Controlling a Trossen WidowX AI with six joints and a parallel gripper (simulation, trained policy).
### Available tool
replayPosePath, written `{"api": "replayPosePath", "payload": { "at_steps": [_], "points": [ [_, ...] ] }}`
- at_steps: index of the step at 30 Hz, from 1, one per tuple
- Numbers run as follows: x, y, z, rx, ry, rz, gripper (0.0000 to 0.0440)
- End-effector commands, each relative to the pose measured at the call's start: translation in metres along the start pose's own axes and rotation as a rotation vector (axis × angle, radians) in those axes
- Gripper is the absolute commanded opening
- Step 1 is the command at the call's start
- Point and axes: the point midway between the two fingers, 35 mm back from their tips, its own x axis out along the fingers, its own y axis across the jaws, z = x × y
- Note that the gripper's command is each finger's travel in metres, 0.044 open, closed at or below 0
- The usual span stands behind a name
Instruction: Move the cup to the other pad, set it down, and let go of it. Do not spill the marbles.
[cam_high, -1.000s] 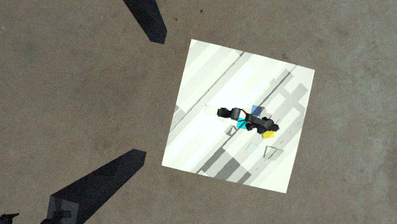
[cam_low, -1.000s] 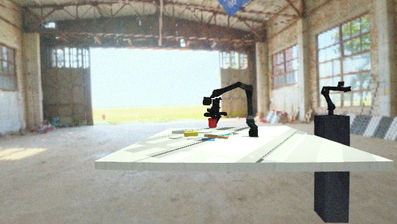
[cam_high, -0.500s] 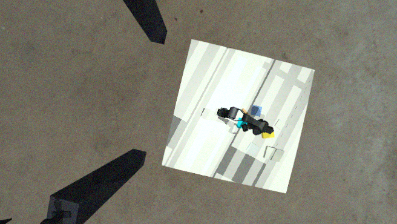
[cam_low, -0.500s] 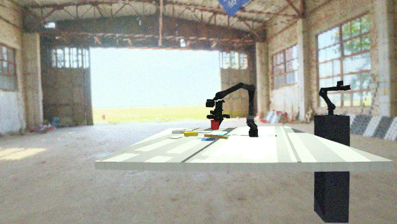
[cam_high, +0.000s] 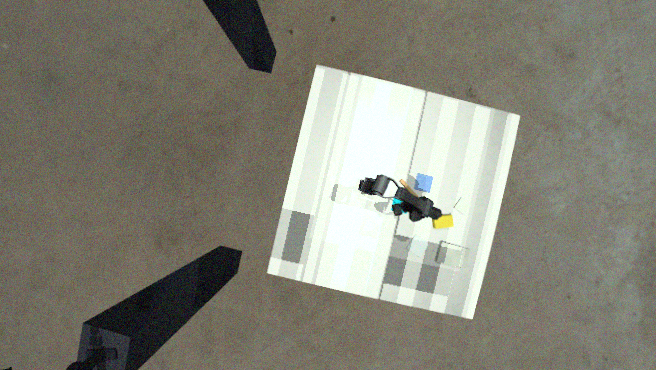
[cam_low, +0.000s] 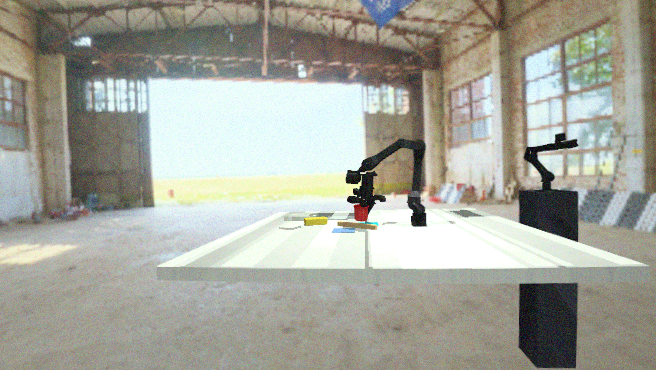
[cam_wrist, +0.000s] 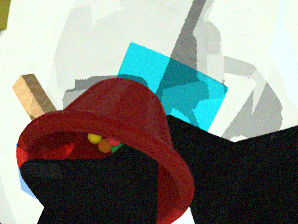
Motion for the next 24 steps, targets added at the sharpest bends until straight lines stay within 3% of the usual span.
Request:
{"api": "replayPosePath", "payload": {
  "at_steps": [1,6,10,15,24],
  "points": [
    [0.004,-0.007,-0.003,0.01,-0.009,-0.001,0.0001],
    [0.013,-0.017,-0.008,0.022,-0.007,-0.017,0.0009],
    [0.015,-0.019,-0.005,0.034,-0.021,0.0,0.0045],
    [0.01,-0.017,0.002,0.056,-0.053,0.053,0.015],
    [0.002,-0.019,0.0,0.051,-0.079,0.118,0.0167]
  ]
}}
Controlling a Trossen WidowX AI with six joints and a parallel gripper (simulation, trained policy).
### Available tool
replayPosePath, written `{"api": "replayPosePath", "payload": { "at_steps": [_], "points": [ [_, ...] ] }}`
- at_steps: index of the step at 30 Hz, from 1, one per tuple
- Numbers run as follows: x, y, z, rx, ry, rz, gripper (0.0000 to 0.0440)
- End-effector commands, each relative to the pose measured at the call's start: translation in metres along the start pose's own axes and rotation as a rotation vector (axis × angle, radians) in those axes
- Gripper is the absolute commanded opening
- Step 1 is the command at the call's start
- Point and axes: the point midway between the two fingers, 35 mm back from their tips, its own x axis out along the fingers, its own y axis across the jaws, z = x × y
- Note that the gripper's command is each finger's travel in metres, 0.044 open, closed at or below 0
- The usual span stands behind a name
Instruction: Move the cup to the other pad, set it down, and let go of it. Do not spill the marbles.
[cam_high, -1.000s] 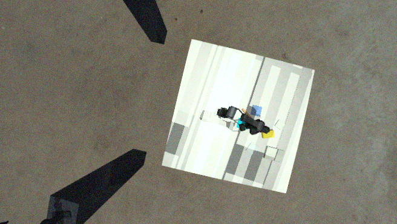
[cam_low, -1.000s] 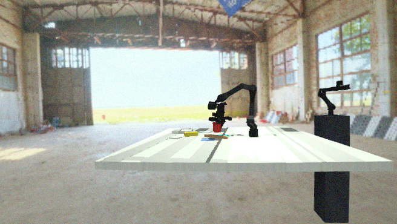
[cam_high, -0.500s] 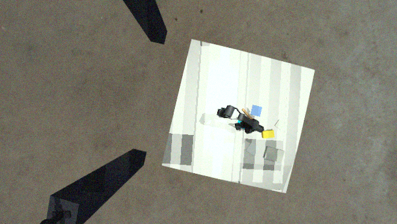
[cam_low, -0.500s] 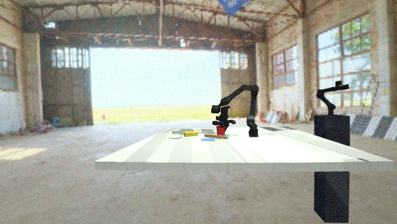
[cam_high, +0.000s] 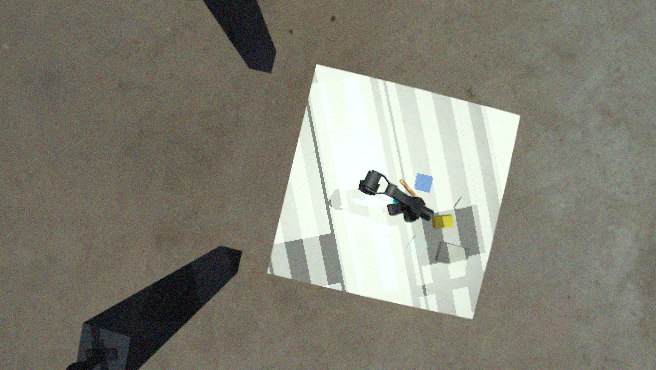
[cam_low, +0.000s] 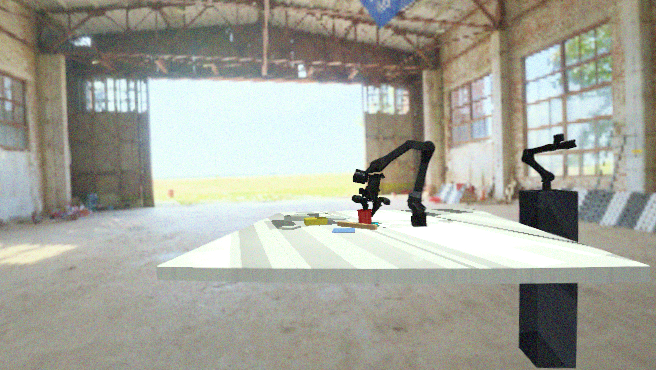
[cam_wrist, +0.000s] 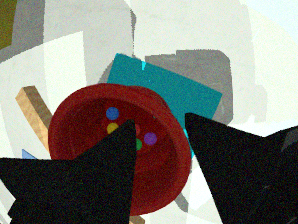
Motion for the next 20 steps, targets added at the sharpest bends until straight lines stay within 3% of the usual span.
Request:
{"api": "replayPosePath", "payload": {
  "at_steps": [1,9,20],
  "points": [
    [-0.004,-0.001,0.0,-0.003,-0.012,0.029,0.0169],
    [-0.012,-0.004,0.0,-0.004,-0.04,0.078,0.0197],
    [-0.027,-0.008,0.002,0.003,-0.083,0.136,0.0275]
  ]
}}
